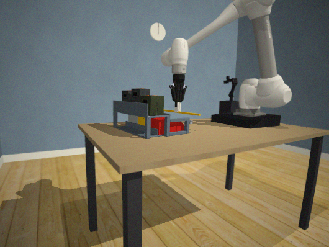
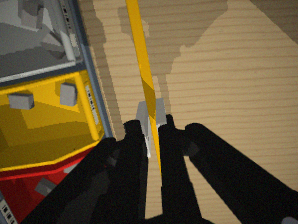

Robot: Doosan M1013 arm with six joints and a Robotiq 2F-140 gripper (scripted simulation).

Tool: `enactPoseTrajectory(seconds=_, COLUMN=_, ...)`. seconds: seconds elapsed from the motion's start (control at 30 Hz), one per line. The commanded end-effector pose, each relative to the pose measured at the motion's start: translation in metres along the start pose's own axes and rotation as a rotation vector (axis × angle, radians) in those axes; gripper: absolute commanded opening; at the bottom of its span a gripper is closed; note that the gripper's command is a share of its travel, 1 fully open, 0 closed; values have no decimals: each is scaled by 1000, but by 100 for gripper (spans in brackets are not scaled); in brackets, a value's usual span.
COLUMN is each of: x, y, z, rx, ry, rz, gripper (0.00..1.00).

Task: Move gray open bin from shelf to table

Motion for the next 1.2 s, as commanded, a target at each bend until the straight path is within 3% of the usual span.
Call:
enactPoseTrajectory(seconds=0.0, x=9, y=1, z=1, rx=0, ry=0, rz=0, gripper=0)
enactPoseTrajectory(seconds=0.3, x=9, y=1, z=1, rx=0, ry=0, rz=0, gripper=0)
enactPoseTrajectory(seconds=0.47, x=49, y=6, z=1, rx=0, ry=0, rz=0, gripper=0)
enactPoseTrajectory(seconds=0.87, x=49, y=6, z=1, rx=0, ry=0, rz=0, gripper=0)
enactPoseTrajectory(seconds=1.03, x=88, y=11, z=1, rx=0, ry=0, rz=0, gripper=0)
enactPoseTrajectory(seconds=1.17, x=88, y=11, z=1, rx=0, ry=0, rz=0, gripper=0)
Point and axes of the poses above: the point where the finger pads meet when closed, its own z axis out along the fingers, its own x axis across the jaws, y = z × x, the point moved 1 cm from there along -z, back along the fingers, and after that the axes turned 7 degrees about -z, right-handed, at the moved point
